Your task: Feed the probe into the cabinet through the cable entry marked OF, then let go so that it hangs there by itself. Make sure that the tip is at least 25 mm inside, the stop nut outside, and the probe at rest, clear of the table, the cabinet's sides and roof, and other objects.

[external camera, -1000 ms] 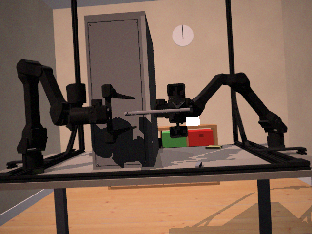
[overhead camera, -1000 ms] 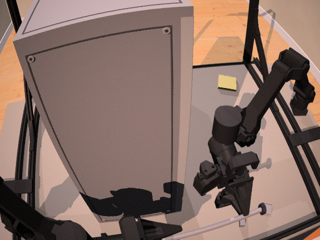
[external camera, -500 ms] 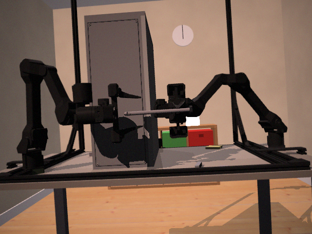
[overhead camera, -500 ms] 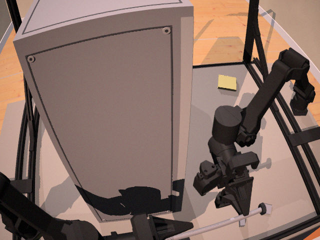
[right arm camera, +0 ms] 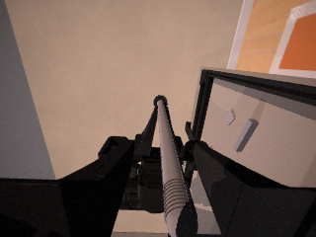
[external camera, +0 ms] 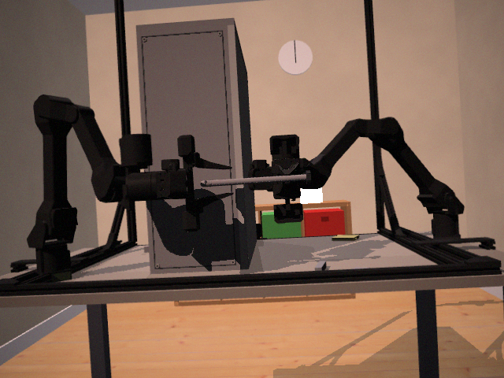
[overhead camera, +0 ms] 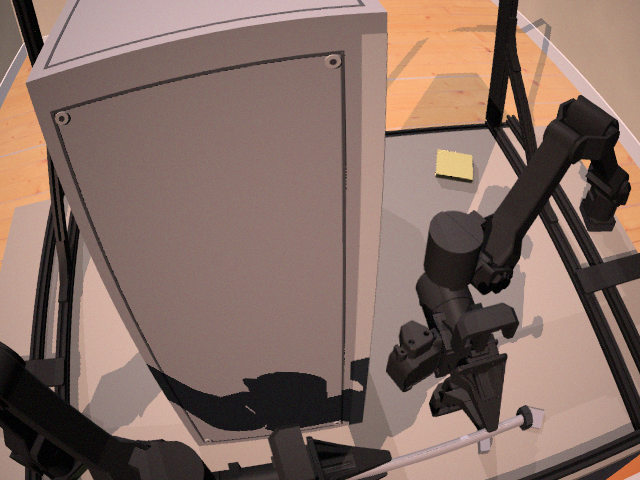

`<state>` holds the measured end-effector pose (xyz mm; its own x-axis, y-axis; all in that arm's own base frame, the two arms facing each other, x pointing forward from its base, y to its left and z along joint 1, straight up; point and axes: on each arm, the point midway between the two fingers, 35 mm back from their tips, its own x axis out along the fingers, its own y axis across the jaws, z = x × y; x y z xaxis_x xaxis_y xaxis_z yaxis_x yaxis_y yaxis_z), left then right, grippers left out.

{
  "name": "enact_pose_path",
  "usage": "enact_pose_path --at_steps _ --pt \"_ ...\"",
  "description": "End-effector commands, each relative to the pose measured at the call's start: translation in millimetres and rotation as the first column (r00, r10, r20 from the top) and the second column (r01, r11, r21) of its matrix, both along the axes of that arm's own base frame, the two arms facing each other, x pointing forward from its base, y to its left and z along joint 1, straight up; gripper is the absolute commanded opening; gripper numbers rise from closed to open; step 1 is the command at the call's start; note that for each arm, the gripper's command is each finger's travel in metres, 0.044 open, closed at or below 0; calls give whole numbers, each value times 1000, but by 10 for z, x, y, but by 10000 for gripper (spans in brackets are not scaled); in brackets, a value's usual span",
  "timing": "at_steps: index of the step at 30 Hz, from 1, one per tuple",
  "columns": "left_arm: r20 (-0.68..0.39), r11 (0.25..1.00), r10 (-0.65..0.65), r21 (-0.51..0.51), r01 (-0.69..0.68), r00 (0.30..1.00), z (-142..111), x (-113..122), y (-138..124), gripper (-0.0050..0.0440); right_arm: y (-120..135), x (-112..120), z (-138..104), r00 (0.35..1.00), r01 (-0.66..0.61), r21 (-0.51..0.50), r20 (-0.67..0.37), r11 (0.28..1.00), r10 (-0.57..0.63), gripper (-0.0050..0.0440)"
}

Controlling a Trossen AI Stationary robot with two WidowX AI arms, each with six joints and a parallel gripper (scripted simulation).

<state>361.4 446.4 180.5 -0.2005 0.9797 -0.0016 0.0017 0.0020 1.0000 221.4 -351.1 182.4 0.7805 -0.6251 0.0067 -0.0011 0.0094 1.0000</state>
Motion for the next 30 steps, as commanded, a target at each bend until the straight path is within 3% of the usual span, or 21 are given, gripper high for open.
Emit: enact_pose_path --at_steps 1,2,21,22,25,27,30 --pt "2 1000 3 2 -3 1000 4 -1 -1 0 -13 -1 -25 1000 6 9 -1 1000 -5 152" --pt "2 1000 3 2 -3 1000 4 -1 -1 0 -13 -1 -25 1000 6 9 -1 1000 -5 128" --pt "2 1000 3 2 -3 1000 4 -1 -1 0 -13 -1 -25 1000 6 9 -1 1000 -5 21" --pt "2 1000 3 2 -3 1000 4 -1 -1 24 -13 -1 -25 1000 6 9 -1 1000 -5 0" --pt "2 1000 3 2 -3 1000 4 -1 -1 96 -13 -1 -25 1000 6 9 -1 1000 -5 0" --pt "2 1000 3 2 -3 1000 4 -1 -1 96 -13 -1 -25 1000 6 9 -1 1000 -5 0" --pt "2 1000 3 2 -3 1000 4 -1 -1 168 -13 -1 -25 1000 6 9 -1 1000 -5 0"
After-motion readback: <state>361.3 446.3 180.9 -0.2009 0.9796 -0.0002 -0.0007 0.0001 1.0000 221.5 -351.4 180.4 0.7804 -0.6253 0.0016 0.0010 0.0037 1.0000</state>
